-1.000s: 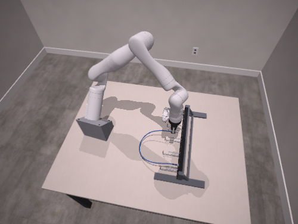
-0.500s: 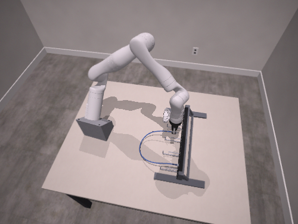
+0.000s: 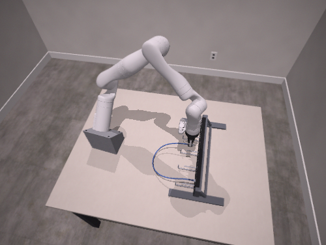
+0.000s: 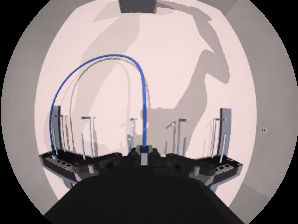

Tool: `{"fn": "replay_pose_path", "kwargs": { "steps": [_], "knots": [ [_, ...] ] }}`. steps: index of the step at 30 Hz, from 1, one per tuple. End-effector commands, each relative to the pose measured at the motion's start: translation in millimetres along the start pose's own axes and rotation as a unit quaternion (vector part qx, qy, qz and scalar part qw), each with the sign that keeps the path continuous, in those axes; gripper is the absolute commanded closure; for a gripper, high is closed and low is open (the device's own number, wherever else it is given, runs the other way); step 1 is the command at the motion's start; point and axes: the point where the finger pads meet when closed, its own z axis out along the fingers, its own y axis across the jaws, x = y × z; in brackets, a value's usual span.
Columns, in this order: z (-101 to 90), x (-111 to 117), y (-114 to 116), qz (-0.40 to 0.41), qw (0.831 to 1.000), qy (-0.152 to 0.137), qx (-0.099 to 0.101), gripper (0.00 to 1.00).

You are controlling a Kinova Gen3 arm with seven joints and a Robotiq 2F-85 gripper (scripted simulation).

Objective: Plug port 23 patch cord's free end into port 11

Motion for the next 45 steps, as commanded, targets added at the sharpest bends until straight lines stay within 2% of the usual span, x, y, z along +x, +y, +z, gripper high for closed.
{"fn": "replay_pose_path", "kwargs": {
  "steps": [1, 22, 45],
  "knots": [
    [-1.0, -1.8, -0.4, 0.0, 1.0, -0.001, 0.001, 1.0],
    [-1.2, -25.5, -0.5, 0.0, 1.0, -0.001, 0.001, 1.0],
    [-1.2, -26.6, -0.5, 0.0, 1.0, -0.001, 0.001, 1.0]
  ]
}}
